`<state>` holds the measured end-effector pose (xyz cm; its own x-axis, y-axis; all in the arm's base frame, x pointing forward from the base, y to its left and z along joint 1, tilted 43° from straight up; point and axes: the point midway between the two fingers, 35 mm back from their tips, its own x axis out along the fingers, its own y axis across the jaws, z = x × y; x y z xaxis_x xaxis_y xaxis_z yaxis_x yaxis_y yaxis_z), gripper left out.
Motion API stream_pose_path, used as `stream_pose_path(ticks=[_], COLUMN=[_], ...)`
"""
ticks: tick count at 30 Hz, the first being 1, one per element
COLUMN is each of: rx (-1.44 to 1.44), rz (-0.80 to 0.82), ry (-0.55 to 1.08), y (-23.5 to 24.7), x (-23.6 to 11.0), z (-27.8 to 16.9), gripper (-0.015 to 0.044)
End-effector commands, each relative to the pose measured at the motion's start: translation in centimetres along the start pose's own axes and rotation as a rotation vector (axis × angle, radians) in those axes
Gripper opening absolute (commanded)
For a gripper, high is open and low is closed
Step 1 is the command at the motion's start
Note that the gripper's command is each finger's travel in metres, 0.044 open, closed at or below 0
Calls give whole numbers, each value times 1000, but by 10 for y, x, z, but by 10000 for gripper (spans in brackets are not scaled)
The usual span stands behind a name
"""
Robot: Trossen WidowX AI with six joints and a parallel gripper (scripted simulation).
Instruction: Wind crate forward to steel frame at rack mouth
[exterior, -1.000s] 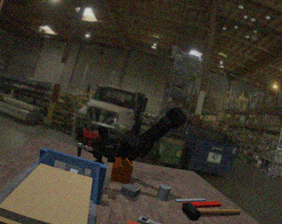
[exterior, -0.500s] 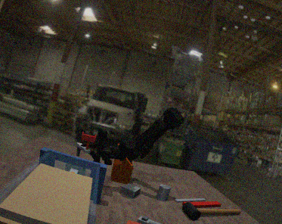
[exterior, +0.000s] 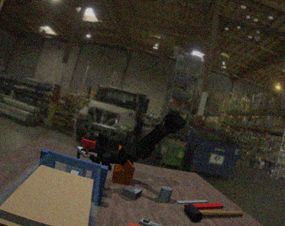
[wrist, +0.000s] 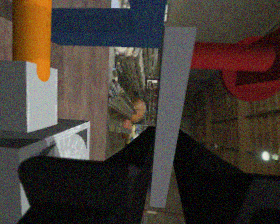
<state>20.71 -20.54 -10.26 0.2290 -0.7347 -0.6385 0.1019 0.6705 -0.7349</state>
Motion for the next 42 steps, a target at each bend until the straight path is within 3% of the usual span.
stream_pose_path(ticks=[1,42], rx=[5,6], rz=[-10,-9], ry=[8,-14], y=[4,20], x=[1,-7], z=[-1,-8], gripper=[0,0])
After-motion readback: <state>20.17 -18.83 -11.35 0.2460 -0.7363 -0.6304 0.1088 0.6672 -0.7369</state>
